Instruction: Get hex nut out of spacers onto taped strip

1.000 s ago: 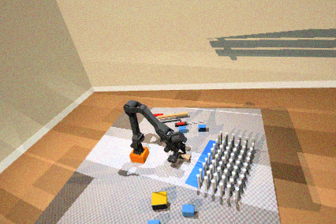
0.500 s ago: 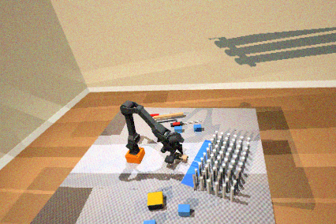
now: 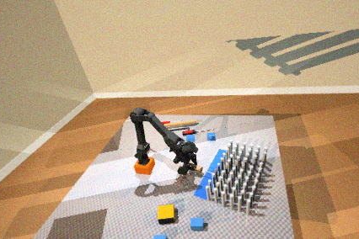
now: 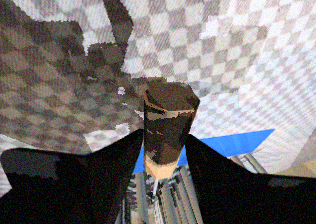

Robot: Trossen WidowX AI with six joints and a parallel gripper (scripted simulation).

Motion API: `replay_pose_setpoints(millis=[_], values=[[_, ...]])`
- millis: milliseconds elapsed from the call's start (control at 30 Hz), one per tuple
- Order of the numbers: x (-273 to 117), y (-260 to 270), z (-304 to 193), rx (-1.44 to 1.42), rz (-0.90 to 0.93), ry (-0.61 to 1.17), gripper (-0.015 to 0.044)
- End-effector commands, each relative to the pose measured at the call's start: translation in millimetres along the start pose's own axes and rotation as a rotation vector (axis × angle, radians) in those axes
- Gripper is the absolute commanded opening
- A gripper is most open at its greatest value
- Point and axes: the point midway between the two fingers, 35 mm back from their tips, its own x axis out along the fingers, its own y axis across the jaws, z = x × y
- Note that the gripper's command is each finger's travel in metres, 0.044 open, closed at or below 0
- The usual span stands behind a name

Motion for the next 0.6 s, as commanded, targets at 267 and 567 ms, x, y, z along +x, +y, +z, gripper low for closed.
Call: replay_pose_setpoints(millis=[267, 567], values=[[1.1, -2.3, -12.4, -0.008, -0.008, 0.011, 0.0], [2.9, -2.3, -17.6, -0.009, -0.008, 0.011, 0.0]])
